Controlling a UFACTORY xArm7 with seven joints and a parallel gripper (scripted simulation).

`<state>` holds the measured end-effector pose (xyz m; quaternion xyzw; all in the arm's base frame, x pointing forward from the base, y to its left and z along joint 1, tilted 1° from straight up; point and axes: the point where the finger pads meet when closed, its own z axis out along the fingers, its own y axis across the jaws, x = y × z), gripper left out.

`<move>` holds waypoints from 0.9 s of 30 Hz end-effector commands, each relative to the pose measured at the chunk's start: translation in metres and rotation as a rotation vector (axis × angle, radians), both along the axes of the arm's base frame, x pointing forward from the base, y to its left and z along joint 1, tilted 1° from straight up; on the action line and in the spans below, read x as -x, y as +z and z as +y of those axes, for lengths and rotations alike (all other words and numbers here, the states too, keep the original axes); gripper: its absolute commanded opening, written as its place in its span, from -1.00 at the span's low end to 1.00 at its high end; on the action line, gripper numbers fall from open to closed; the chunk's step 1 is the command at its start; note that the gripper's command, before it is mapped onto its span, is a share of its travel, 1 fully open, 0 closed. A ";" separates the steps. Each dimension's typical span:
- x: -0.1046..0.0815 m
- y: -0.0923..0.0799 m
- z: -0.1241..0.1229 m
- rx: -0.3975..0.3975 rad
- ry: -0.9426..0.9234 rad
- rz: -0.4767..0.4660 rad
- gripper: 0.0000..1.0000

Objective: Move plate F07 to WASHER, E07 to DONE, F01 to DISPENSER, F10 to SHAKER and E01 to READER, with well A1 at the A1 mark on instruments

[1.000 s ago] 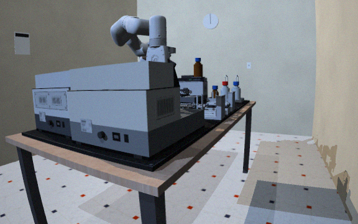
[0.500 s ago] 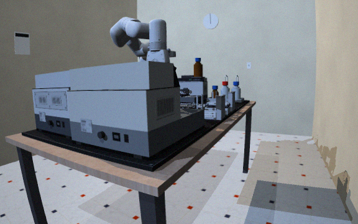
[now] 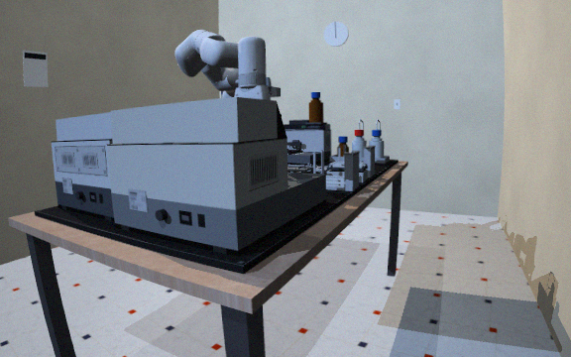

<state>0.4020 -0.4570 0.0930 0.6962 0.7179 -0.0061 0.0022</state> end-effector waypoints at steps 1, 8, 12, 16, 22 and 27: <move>-0.001 -0.003 -0.001 0.004 0.000 -0.004 1.00; -0.001 -0.012 -0.001 0.004 0.000 -0.004 1.00; -0.001 -0.015 -0.001 0.004 0.000 -0.004 1.00; -0.001 -0.020 -0.001 0.004 0.000 -0.004 1.00; -0.001 -0.028 -0.001 0.004 0.000 -0.004 1.00; -0.001 -0.028 -0.001 0.004 0.000 -0.004 1.00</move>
